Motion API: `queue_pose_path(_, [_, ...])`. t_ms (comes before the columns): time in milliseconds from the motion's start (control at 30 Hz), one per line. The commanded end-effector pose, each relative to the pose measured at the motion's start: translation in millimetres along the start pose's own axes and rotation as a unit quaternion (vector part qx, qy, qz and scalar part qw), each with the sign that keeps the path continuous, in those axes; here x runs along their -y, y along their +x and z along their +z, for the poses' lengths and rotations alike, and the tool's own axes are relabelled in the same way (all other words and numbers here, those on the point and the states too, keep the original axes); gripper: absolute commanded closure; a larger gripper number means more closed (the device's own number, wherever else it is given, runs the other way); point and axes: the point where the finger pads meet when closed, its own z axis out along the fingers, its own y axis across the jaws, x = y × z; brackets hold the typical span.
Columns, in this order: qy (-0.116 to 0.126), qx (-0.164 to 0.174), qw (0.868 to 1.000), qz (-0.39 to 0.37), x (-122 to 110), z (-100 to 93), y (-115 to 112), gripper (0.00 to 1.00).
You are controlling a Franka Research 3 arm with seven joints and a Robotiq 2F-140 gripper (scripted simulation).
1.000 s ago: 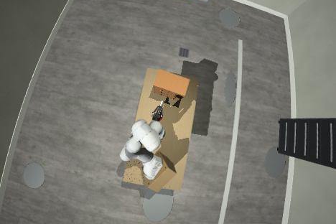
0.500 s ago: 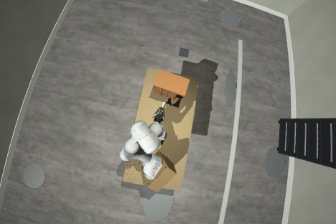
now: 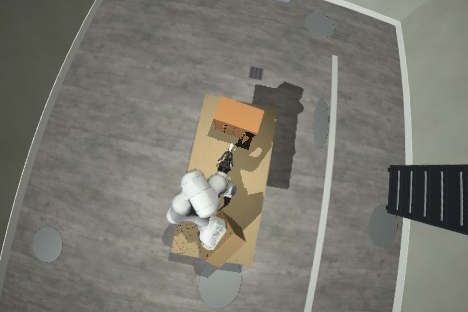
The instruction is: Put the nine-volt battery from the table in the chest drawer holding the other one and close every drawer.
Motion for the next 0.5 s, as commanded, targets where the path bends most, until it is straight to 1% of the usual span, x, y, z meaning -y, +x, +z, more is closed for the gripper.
queue_pose_path(0, [-0.004,-0.004,1.000,0.014,7,-2.5,-1,1.00])
queue_pose_path(300, [-0.004,-0.004,1.000,0.014,31,-8.8,-10,1.00])
queue_pose_path(367, [-0.004,-0.004,1.000,0.014,31,-8.8,-10,1.00])
queue_pose_path(467, [-0.004,-0.004,1.000,0.014,39,-10.9,-12,1.00])
